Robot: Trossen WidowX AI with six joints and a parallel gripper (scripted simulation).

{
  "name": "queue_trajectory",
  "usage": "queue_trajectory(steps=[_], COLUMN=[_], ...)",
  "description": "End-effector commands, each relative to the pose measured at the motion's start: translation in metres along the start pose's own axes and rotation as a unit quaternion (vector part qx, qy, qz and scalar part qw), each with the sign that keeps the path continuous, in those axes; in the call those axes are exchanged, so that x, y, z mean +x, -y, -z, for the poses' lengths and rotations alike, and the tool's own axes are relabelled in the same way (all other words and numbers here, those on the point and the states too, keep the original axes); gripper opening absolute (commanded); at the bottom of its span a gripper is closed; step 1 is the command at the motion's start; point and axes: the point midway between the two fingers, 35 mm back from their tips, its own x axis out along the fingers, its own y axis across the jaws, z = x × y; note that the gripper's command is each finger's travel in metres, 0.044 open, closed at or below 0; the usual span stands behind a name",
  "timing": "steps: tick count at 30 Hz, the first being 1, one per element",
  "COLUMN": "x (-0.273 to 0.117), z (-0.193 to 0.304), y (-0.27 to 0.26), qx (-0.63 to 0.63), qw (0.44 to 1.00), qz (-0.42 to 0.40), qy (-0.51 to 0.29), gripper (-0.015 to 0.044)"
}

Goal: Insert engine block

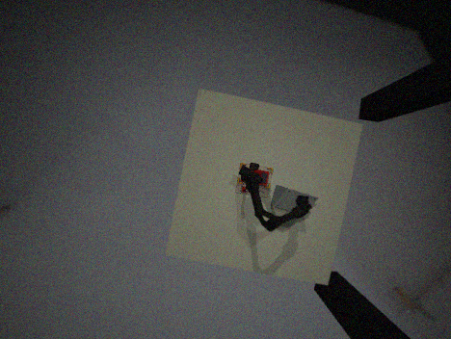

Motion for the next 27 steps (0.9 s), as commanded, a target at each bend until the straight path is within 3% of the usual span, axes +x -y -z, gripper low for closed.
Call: queue_trajectory(steps=[1,3,20,27], x=[-0.0085,-0.0085,-0.0085,-0.0085], z=[-0.0027,-0.0027,-0.0027,-0.0027], y=[0.0002,0.0002,0.0002,0.0002], qx=[-0.002,-0.002,-0.002,-0.002], qw=[1.000,1.000,1.000,1.000], qz=[0.002,0.002,0.002,0.002], qy=[0.006,0.006,0.006,0.006], gripper=[0.0440,0.0440,0.0000,0.0000])
